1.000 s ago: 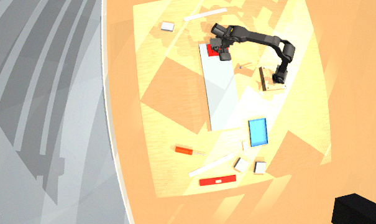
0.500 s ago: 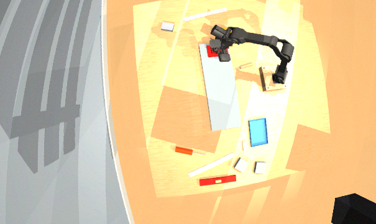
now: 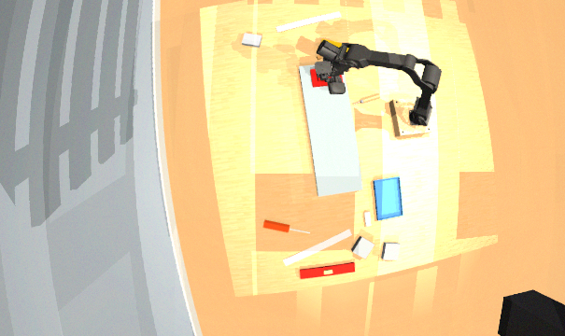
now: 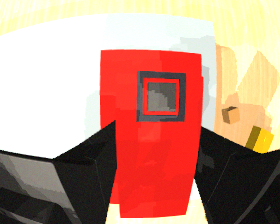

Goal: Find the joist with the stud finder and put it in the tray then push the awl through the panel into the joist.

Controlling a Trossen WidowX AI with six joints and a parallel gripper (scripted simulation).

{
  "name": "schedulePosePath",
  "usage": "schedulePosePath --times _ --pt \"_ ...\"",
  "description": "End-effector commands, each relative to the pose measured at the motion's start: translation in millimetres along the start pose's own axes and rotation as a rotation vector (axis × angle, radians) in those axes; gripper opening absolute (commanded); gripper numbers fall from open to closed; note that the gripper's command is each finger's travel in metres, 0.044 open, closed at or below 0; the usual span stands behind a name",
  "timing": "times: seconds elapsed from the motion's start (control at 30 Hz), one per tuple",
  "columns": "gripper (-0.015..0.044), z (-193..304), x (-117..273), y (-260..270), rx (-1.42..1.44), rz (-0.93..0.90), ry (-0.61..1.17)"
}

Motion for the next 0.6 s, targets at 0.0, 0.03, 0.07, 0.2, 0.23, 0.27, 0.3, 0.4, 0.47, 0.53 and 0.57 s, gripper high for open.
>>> schedulePosePath --times 0.0,0.03,0.07,0.2,0.23,0.27,0.3,0.4,0.47,0.53,0.57 --pt "0.0000 -3.9 -0.9 17.3 0.003 -0.014 -0.004" --pt "0.0000 -4.7 -0.9 21.1 0.002 -0.014 -0.004" --pt "0.0000 -5.5 -0.9 24.9 0.002 -0.015 -0.004" --pt "0.0000 -8.8 -0.8 40.1 0.002 -0.016 -0.004" --pt "0.0000 -9.6 -0.8 43.9 0.002 -0.016 -0.004" --pt "0.0000 -10.4 -0.7 47.7 0.002 -0.017 -0.004" --pt "0.0000 -11.2 -0.7 51.5 0.002 -0.017 -0.005" --pt "0.0000 -13.6 -0.6 62.9 0.001 -0.018 -0.005" --pt "0.0000 -15.2 -0.5 70.5 0.001 -0.019 -0.005" --pt "0.0000 -16.8 -0.4 78.2 0.001 -0.019 -0.005" --pt "0.0000 -17.6 -0.3 82.0 0.001 -0.020 -0.005"
Point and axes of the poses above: the point midway between the two fingers, 35 mm back from their tips, its own x axis back along the fingers, its own y axis across the jaws, z = x × y, the point moved 10 cm from there along x, back along the fingers, and after that the axes turned 12 degrees about x, right-handed, at the moved point
